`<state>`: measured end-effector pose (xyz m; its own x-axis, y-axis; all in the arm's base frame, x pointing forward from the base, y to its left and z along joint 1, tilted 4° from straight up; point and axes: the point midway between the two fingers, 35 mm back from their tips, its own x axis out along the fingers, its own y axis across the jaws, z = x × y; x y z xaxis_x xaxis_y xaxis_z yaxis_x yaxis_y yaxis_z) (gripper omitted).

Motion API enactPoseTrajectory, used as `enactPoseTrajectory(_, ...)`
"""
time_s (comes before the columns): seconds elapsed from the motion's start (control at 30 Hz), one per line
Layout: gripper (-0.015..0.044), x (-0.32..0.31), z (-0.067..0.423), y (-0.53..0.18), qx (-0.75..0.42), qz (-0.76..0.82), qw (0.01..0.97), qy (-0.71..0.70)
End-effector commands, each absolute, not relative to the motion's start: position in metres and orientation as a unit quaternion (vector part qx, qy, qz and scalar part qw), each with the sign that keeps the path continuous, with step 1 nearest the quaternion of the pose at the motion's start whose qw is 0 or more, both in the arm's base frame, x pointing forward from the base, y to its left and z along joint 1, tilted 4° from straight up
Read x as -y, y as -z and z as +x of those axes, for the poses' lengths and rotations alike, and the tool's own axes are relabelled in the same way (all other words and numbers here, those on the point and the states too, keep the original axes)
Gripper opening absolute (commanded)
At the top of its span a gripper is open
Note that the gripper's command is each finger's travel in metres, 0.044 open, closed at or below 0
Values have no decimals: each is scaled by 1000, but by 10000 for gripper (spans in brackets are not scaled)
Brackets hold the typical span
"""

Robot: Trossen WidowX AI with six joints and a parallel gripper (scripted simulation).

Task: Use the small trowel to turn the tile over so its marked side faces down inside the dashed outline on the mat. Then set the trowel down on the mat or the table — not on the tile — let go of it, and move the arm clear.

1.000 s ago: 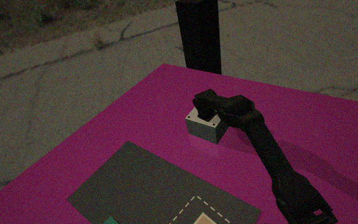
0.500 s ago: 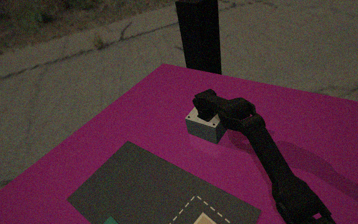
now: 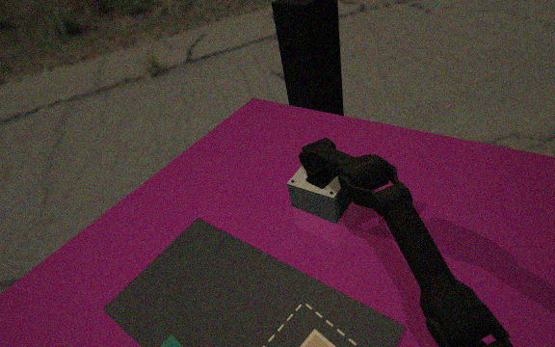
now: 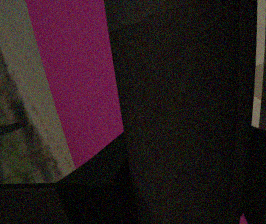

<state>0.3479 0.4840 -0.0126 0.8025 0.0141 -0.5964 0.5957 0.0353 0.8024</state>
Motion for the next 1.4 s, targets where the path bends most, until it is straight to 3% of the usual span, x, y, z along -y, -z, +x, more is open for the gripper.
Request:
enactPoseTrajectory(0.0,0,-482,349,14,-227,664,680,212)
enactPoseTrajectory(0.7,0,-453,350,14,-227,663,681,212)
enactPoseTrajectory(1.37,0,-474,348,-4,-230,661,683,211)
